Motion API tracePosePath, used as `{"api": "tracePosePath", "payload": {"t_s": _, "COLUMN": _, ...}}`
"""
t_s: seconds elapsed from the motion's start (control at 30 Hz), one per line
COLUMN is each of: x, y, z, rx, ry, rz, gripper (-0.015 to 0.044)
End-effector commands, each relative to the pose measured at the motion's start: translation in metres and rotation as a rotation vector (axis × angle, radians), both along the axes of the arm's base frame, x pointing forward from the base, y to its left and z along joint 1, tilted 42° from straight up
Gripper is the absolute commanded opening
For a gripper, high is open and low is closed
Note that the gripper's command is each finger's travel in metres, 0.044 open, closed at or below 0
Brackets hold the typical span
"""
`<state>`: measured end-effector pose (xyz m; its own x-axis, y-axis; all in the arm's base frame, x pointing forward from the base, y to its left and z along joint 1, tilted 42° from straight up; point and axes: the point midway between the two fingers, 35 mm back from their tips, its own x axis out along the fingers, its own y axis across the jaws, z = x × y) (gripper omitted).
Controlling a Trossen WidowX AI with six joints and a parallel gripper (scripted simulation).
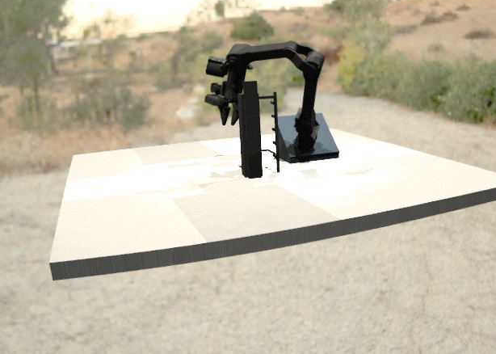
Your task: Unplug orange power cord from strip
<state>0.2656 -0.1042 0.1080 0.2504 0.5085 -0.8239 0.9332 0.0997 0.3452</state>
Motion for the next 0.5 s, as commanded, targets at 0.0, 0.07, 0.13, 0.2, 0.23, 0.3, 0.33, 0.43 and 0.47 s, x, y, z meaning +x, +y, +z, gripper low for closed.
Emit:
{"api": "tracePosePath", "payload": {"t_s": 0.0, "x": -0.0402, "y": 0.0160, "z": -0.0325, "rx": 0.215, "ry": 0.368, "rz": -0.214, "gripper": 0.0160}}
{"api": "tracePosePath", "payload": {"t_s": 0.07, "x": -0.0420, "y": 0.0168, "z": -0.0335, "rx": 0.224, "ry": 0.385, "rz": -0.224, "gripper": 0.0160}}
{"api": "tracePosePath", "payload": {"t_s": 0.13, "x": -0.0420, "y": 0.0168, "z": -0.0335, "rx": 0.224, "ry": 0.385, "rz": -0.224, "gripper": 0.0160}}
{"api": "tracePosePath", "payload": {"t_s": 0.2, "x": -0.0420, "y": 0.0168, "z": -0.0335, "rx": 0.224, "ry": 0.385, "rz": -0.224, "gripper": 0.0160}}
{"api": "tracePosePath", "payload": {"t_s": 0.23, "x": -0.0420, "y": 0.0168, "z": -0.0335, "rx": 0.224, "ry": 0.385, "rz": -0.224, "gripper": 0.0160}}
{"api": "tracePosePath", "payload": {"t_s": 0.3, "x": -0.0420, "y": 0.0168, "z": -0.0335, "rx": 0.224, "ry": 0.385, "rz": -0.224, "gripper": 0.0160}}
{"api": "tracePosePath", "payload": {"t_s": 0.33, "x": -0.0420, "y": 0.0168, "z": -0.0335, "rx": 0.224, "ry": 0.385, "rz": -0.224, "gripper": 0.0160}}
{"api": "tracePosePath", "payload": {"t_s": 0.43, "x": -0.0403, "y": 0.0174, "z": -0.0328, "rx": 0.224, "ry": 0.385, "rz": -0.224, "gripper": 0.0160}}
{"api": "tracePosePath", "payload": {"t_s": 0.47, "x": -0.0402, "y": 0.0180, "z": -0.0323, "rx": 0.224, "ry": 0.385, "rz": -0.224, "gripper": 0.0160}}
